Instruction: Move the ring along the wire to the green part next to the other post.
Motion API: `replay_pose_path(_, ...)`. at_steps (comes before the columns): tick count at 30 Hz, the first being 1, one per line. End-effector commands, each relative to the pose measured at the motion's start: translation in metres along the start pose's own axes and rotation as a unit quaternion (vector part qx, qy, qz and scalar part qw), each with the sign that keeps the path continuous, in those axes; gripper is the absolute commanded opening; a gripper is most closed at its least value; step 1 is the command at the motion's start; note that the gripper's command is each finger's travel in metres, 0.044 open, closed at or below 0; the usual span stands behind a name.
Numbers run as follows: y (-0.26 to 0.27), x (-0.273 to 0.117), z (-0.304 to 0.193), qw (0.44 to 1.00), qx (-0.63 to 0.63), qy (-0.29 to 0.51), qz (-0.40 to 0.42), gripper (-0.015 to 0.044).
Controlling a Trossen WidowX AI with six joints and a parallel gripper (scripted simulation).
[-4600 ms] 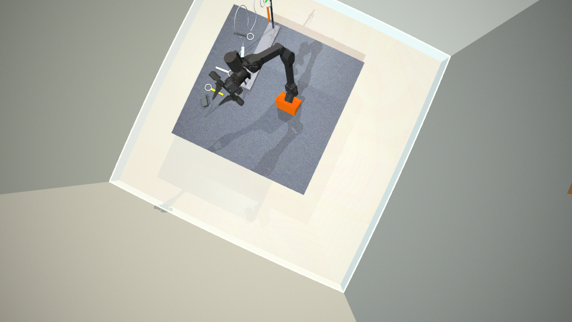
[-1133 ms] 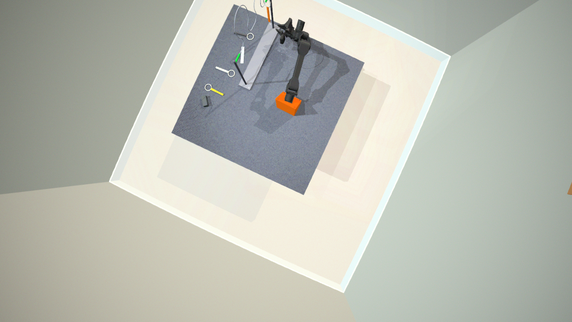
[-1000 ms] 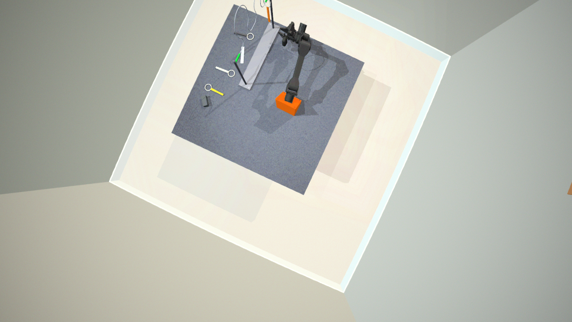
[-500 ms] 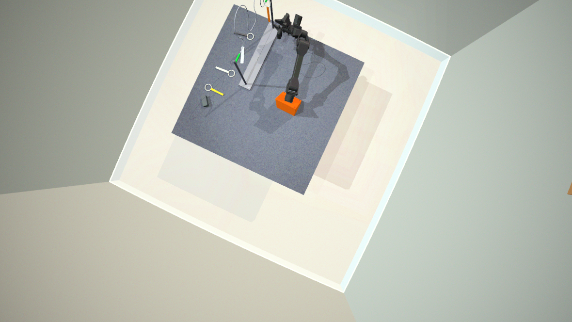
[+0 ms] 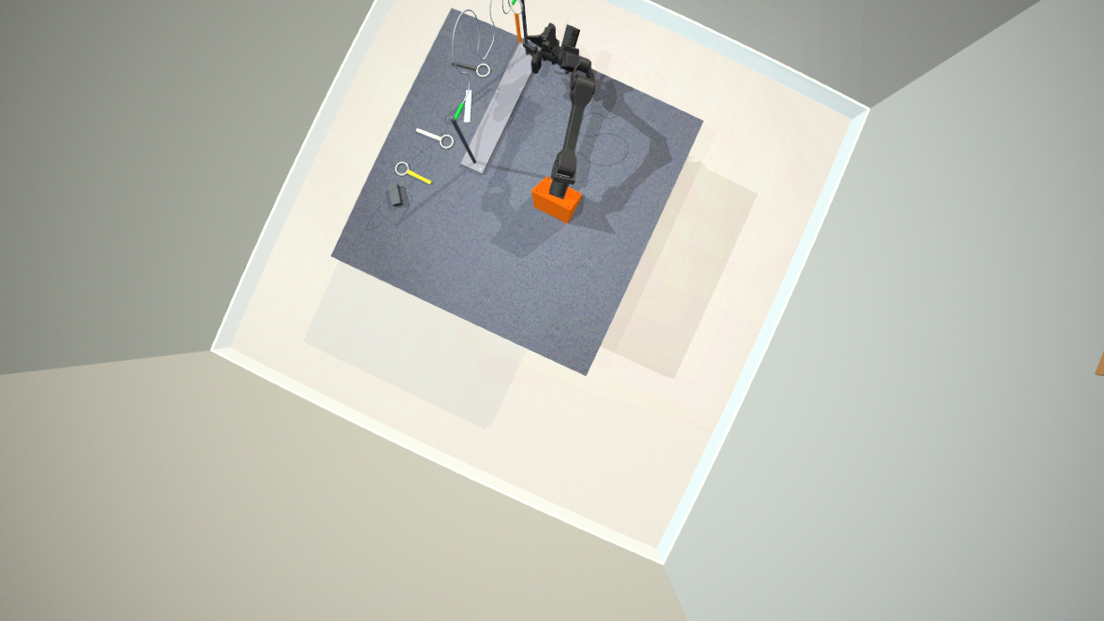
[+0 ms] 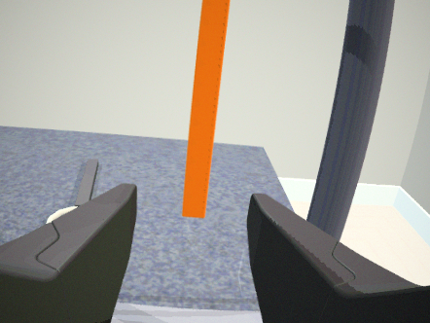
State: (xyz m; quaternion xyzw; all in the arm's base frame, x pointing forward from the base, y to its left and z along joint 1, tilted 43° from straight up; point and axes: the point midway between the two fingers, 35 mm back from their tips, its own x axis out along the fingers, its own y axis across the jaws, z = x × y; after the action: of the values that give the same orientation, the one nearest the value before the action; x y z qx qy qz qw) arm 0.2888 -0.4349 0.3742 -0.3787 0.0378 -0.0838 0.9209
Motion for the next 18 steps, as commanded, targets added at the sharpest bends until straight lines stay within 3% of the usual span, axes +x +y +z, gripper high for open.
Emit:
replay_pose_path(1,-0.002,0.008,-0.001,1.0,0.002,0.001,-0.002,0.016)
replay_pose_path(18,-0.003,0.036,0.0,1.0,0.002,0.0,-0.003,0.016)
